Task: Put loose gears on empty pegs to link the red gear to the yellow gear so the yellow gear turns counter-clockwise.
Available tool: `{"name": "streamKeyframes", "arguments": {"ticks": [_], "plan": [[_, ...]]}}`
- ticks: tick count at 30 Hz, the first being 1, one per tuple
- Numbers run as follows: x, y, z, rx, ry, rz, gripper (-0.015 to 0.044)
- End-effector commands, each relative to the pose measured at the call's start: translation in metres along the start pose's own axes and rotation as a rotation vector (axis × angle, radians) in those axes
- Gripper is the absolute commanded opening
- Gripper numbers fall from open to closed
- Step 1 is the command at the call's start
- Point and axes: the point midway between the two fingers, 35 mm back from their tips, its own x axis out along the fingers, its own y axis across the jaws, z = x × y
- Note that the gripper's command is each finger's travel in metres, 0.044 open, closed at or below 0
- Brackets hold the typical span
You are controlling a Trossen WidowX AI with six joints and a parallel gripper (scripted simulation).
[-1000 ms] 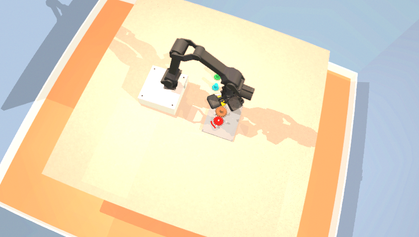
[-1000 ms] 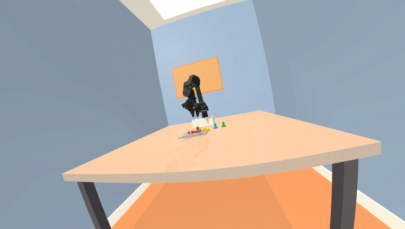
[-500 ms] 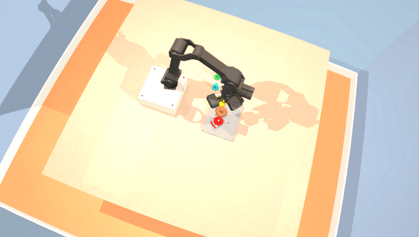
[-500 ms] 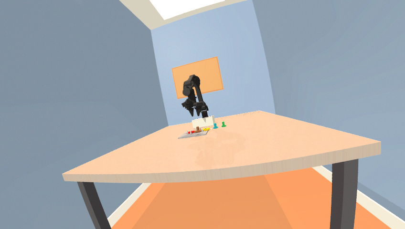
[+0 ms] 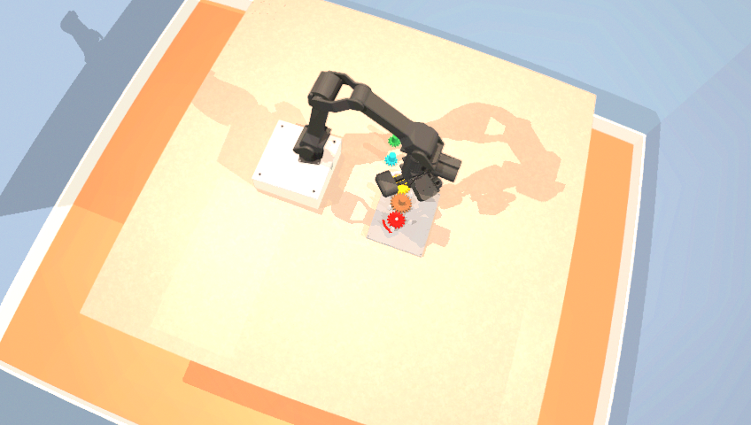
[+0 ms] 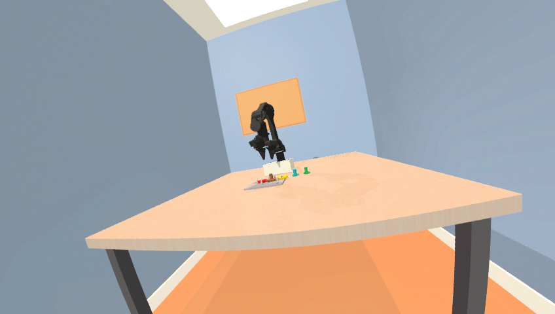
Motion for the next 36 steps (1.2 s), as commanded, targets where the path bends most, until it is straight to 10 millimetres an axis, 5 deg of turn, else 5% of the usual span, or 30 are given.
{"name": "streamKeyframes", "arguments": {"ticks": [1, 17, 27, 36], "plan": [[-0.001, 0.000, 0.000, 0.003, 0.000, 0.001, 0.0440], [-0.002, 0.008, -0.006, 0.003, 0.000, 0.002, 0.0440], [-0.026, 0.096, -0.126, 0.002, 0.011, 0.019, 0.0440], [-0.044, 0.118, -0.255, 0.001, 0.027, 0.013, 0.0440]]}}
